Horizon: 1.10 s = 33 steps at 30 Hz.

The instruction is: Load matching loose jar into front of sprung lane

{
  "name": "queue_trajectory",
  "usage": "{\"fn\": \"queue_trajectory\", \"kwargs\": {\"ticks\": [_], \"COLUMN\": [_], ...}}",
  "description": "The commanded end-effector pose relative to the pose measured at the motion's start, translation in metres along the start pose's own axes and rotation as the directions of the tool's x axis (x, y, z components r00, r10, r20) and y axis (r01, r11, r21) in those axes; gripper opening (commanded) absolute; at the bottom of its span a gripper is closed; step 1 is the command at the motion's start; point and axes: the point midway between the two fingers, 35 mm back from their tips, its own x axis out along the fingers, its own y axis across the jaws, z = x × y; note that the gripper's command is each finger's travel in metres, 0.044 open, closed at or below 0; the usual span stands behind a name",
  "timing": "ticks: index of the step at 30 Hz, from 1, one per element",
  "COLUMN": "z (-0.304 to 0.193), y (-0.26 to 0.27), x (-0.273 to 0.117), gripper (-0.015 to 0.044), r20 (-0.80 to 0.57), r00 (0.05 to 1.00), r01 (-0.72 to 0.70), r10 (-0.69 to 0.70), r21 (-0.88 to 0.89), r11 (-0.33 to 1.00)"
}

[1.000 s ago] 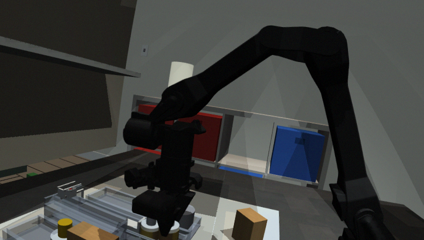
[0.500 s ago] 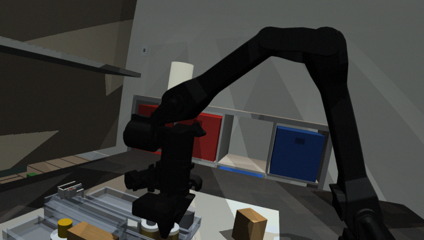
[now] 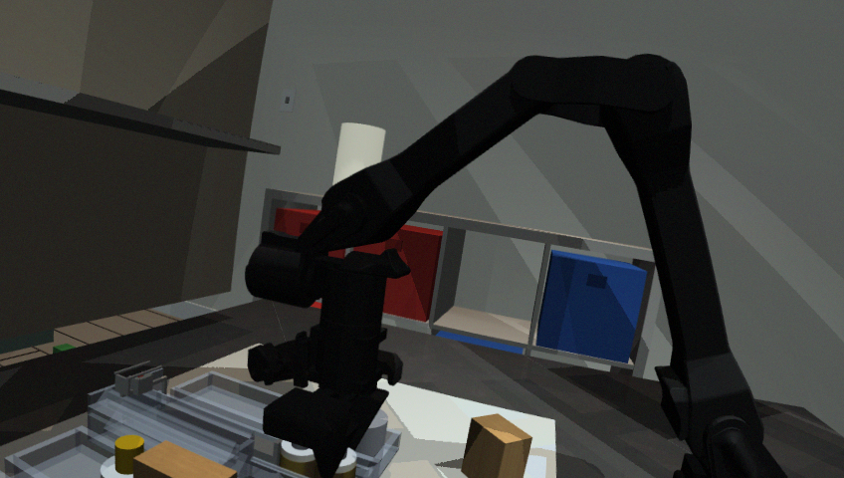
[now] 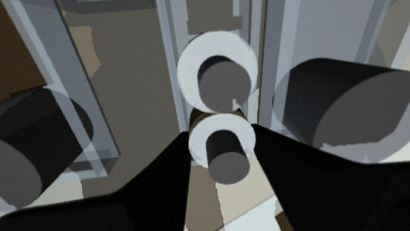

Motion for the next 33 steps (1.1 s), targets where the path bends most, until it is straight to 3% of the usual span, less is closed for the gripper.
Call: {"fn": "queue_trajectory", "kwargs": {"ticks": [1,33], "z": [0.0058,0.0001], "y": [0.0004,0.0004], "x": [-0.0003,0.0013], "gripper": [0.0,0.0], "r20": [0.024,0.023], "r00": [1.0,1.0], "r01": [-0.002,-0.002], "r10": [0.002,0.002], "r21": [0.002,0.002], "r11": [1.0,1.0]}}
